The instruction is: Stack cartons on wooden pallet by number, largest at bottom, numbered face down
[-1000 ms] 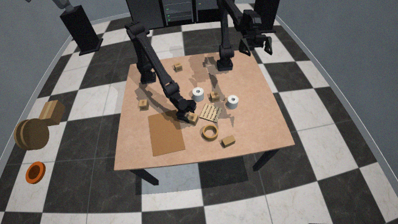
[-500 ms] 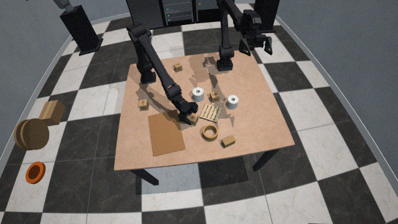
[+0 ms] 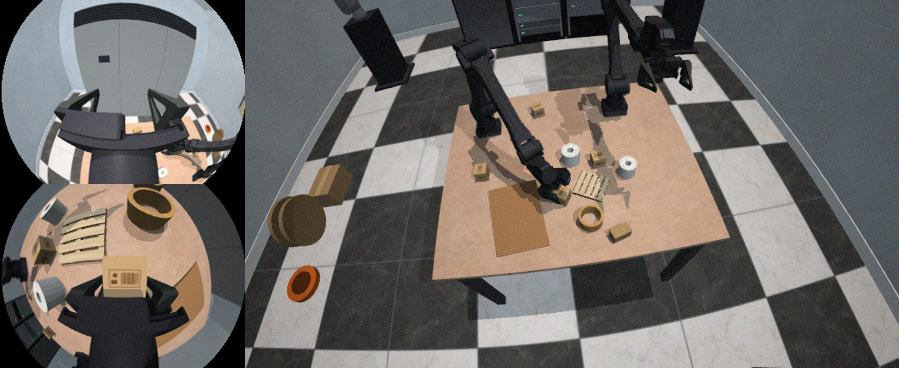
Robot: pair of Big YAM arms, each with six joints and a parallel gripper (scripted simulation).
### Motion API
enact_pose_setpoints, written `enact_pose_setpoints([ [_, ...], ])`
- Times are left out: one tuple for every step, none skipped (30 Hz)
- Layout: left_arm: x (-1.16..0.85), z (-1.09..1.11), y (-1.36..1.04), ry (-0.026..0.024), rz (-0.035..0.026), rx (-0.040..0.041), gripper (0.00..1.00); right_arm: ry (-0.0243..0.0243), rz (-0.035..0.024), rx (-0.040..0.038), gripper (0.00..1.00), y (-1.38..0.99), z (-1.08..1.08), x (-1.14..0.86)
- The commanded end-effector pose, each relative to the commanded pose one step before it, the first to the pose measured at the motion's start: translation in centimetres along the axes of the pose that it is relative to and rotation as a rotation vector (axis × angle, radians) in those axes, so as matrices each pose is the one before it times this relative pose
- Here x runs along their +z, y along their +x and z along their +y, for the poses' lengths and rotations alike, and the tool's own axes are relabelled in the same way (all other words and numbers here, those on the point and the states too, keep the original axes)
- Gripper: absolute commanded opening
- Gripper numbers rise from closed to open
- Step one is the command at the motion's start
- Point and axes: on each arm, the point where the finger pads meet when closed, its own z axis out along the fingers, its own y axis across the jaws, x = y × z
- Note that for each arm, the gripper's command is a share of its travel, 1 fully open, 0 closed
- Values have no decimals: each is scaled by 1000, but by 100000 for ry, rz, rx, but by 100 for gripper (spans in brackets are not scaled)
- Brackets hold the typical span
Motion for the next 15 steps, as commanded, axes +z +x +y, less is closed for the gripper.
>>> enact_pose_setpoints([
  [-13, 143, -616, -134, -1612, 967, 100, 3033, -6395, -439, 63, -2816, -770, -1593],
  [0, 0, 0, 0, 0, 0, 100, -46, -21, 0, 63, -4, 8, 0],
  [0, 0, 0, 0, 0, 0, 100, 2, 1, 6, 63, 78, 43, -46],
  [0, 0, 0, 0, 0, 0, 100, 0, 0, 0, 61, 0, 0, 0],
  [0, 0, 0, 0, 0, 0, 100, -7, 3, 7, 60, 79, 44, -43],
  [0, 0, 0, 0, 0, 0, 100, -4, -2, 0, 59, 0, 1, 0],
  [0, 0, 0, 0, 0, 0, 100, -3, 2, 7, 57, 79, 44, -45],
  [0, 0, 0, 0, 0, 0, 100, 0, 0, 0, 56, 0, 0, 0],
  [0, 0, 0, 0, 0, 0, 100, 2, 1, 6, 54, 78, 43, -46],
  [0, 0, 0, 0, 0, 0, 100, 0, 0, 0, 53, 0, 0, 0],
  [0, 0, 0, 0, 0, 0, 100, 0, 6, 7, 51, 80, 43, -43],
  [0, 0, 0, 0, 0, 0, 100, 0, 0, 0, 50, 0, 0, 0],
  [0, 0, 0, 0, 0, 0, 100, -168, 374, 107, 39, 315, 138, 1],
  [0, 0, 0, 0, 0, 0, 100, 0, 0, 0, 27, 0, 0, 0],
  [0, 0, 0, 0, 0, 0, 100, -717, 1576, 431, 16, 1081, 451, 141],
])
